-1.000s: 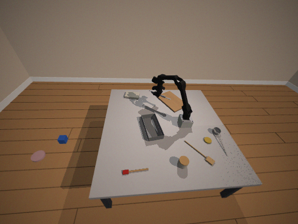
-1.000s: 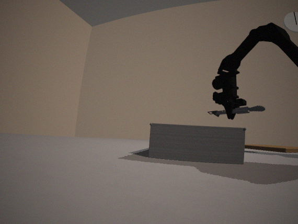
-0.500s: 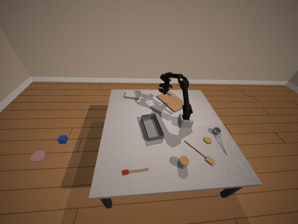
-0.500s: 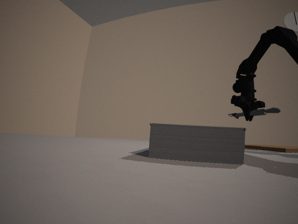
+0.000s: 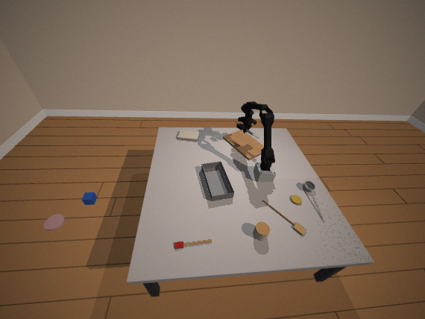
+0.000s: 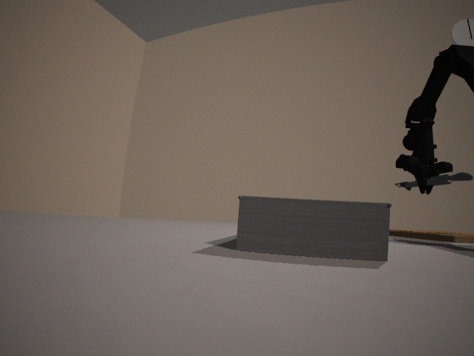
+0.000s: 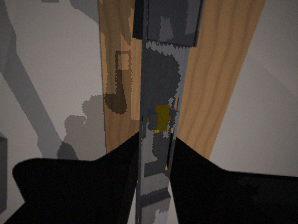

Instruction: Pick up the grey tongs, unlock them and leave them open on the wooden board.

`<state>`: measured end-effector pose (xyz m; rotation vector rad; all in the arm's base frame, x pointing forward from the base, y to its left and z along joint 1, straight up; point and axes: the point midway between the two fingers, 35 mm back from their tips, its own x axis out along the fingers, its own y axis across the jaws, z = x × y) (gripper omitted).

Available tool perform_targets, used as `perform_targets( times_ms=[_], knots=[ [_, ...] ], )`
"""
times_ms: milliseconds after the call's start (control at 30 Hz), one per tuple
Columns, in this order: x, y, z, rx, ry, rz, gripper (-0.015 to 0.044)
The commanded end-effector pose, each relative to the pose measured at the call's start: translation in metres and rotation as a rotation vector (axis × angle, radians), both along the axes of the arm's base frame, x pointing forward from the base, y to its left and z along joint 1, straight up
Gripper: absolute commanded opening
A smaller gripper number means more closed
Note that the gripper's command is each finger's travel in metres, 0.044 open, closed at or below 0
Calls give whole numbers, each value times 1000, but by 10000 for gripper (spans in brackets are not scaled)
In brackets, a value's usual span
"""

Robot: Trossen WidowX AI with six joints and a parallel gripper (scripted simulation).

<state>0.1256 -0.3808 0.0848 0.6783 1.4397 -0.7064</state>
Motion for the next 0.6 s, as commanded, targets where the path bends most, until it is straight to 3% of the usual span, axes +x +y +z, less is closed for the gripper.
perform_targets(
  times_ms=[0,567],
  knots=[
    [-19,-6,2,-7,0,-32,-150],
    [-20,-17,-2,-139,-125,-79,-150]
  ],
)
